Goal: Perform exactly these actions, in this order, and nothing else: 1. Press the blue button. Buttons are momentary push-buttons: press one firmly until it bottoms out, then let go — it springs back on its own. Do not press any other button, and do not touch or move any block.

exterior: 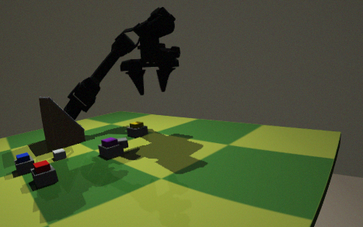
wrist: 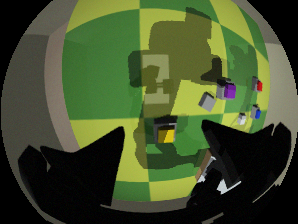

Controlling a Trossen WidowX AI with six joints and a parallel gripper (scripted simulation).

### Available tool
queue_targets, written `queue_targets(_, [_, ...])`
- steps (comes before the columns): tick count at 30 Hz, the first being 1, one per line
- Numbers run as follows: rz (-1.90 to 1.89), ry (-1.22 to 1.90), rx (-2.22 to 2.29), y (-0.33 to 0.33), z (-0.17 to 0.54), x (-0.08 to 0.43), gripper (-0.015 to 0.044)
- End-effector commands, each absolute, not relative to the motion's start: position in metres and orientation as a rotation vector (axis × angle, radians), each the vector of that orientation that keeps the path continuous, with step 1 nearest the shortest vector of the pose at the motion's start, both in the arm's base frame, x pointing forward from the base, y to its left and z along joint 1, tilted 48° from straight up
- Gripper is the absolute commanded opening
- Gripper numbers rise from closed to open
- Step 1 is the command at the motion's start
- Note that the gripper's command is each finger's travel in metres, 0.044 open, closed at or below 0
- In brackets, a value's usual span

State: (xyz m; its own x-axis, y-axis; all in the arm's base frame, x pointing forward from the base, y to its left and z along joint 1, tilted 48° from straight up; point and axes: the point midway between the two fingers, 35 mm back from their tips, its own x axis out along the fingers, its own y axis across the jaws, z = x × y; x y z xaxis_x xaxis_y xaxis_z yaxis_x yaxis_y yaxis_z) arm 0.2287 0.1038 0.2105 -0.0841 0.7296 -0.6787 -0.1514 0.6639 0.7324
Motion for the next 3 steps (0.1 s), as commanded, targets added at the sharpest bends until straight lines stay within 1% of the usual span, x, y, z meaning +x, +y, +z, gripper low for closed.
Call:
queue_targets(1, [0.776,1.506,0.535,0.106,0.2111,0.2241,0.04])
queue_targets(3, [0.776,1.506,0.535,0.106,0.2111,0.2241,0.04])
